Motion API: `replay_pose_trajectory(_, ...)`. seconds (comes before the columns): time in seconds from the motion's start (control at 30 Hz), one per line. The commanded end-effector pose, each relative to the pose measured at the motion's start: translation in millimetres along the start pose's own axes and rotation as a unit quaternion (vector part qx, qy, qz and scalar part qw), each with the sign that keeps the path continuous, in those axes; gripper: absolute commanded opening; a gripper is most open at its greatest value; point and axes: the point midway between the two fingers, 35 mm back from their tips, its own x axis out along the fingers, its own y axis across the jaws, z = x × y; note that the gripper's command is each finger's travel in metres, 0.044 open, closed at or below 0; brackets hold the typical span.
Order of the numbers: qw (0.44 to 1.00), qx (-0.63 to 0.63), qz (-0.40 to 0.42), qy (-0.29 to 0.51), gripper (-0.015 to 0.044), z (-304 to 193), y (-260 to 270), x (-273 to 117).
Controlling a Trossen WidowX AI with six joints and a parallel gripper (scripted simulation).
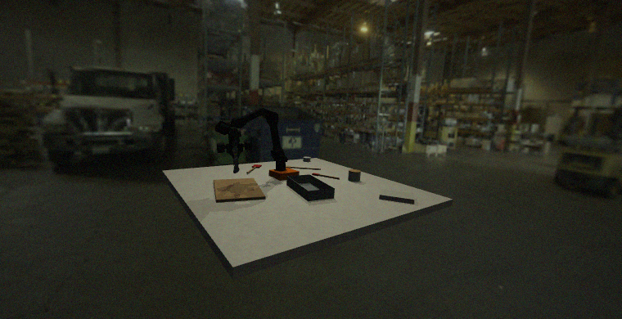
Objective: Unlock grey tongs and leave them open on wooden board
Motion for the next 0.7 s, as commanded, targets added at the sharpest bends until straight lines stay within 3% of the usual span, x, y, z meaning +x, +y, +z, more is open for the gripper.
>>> replay_pose_trajectory(0.0,0.999,-0.014,0.001,-0.049,-0.015,2.3,3.2,-9.3)
replay_pose_trajectory(0.33,0.986,-0.051,0.003,-0.156,-0.015,1.7,13.6,-32.4)
replay_pose_trajectory(0.67,0.985,-0.054,0.003,-0.163,-0.015,1.5,14.6,-34.1)
